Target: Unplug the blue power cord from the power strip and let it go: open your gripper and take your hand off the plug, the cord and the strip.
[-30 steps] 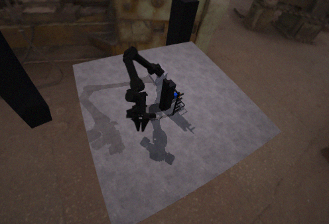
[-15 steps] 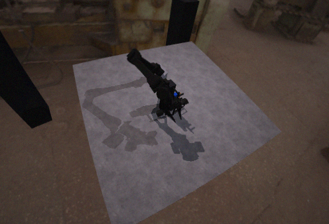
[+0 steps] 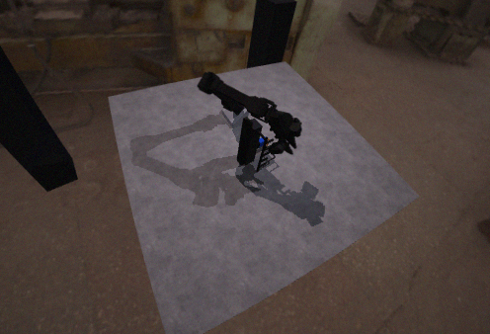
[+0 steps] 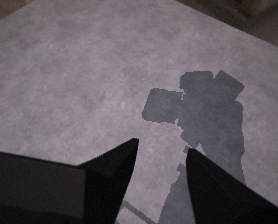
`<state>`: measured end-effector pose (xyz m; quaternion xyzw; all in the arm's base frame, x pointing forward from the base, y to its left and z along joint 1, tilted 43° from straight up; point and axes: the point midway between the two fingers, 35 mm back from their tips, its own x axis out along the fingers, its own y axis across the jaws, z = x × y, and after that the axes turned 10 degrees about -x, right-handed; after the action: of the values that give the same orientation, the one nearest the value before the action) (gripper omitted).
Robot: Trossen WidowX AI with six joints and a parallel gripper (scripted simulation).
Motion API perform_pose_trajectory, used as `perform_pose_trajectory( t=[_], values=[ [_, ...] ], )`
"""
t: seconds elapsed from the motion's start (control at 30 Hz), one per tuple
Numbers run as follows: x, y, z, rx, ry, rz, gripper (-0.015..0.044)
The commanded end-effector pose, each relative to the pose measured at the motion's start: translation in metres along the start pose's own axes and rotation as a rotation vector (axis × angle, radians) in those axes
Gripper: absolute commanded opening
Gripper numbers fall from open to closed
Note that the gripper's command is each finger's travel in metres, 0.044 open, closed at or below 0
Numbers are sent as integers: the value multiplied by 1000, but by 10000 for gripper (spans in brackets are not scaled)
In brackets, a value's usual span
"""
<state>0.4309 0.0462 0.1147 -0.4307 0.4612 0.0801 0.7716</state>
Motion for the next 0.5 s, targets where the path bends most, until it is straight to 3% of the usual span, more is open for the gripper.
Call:
perform_pose_trajectory(
  t=[0.0, 0.23, 0.47],
  values=[
    [8, 51, -14, -217, 99, 108, 160],
    [10, 89, -48, -512, 256, 227, 160],
    [-12, 129, -126, -1054, 605, 473, 160]
  ],
)
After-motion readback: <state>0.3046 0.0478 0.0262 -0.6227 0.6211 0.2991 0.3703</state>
